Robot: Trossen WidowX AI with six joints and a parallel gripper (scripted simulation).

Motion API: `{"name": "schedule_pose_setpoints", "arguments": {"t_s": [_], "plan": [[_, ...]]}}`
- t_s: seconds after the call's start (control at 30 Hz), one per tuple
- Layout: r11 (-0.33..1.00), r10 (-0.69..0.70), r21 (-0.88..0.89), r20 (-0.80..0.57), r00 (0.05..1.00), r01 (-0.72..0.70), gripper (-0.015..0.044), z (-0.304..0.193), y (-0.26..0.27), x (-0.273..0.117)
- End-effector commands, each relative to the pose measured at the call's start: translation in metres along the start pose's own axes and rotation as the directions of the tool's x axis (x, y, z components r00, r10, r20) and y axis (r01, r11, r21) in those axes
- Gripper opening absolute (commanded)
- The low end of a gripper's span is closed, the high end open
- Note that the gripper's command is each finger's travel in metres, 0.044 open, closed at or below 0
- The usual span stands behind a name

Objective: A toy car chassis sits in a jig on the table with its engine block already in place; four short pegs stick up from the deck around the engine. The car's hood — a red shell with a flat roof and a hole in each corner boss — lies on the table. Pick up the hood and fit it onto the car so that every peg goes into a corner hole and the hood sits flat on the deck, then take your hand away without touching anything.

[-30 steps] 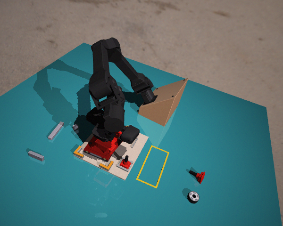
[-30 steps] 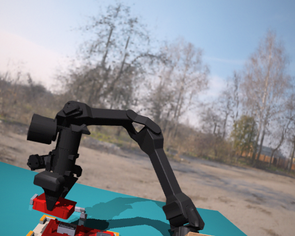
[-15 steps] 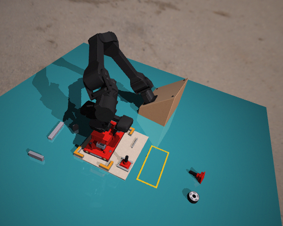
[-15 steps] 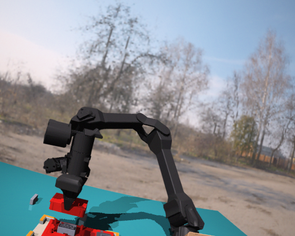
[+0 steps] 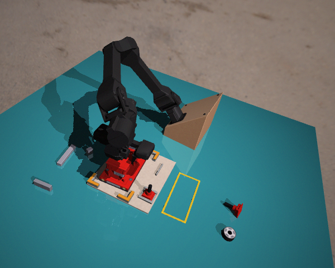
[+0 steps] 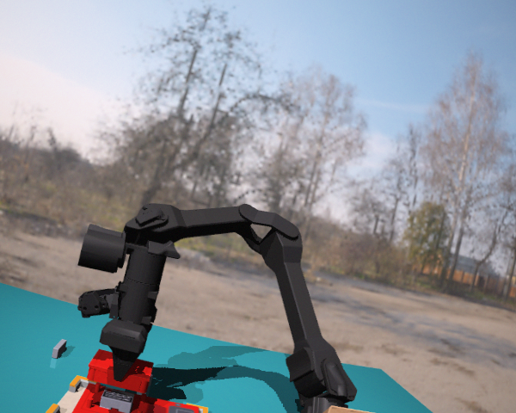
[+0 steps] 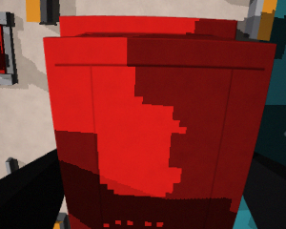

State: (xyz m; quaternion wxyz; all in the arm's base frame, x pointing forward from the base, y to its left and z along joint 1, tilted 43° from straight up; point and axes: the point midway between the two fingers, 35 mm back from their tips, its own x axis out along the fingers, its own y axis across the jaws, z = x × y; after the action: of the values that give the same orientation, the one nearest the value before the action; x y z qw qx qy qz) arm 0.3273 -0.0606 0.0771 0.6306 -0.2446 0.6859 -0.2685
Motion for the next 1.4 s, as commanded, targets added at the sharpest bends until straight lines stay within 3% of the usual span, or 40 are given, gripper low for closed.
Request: {"name": "schedule_pose_setpoints", "arguments": {"t_s": [0.0,1.37], "plan": [[1.000,-0.005,-0.005,-0.004,1.000,0.005,0.0000,-0.001,-0.001,0.017],[1.000,-0.006,-0.005,-0.005,1.000,0.006,0.0000,-0.003,0.000,0.028]]}}
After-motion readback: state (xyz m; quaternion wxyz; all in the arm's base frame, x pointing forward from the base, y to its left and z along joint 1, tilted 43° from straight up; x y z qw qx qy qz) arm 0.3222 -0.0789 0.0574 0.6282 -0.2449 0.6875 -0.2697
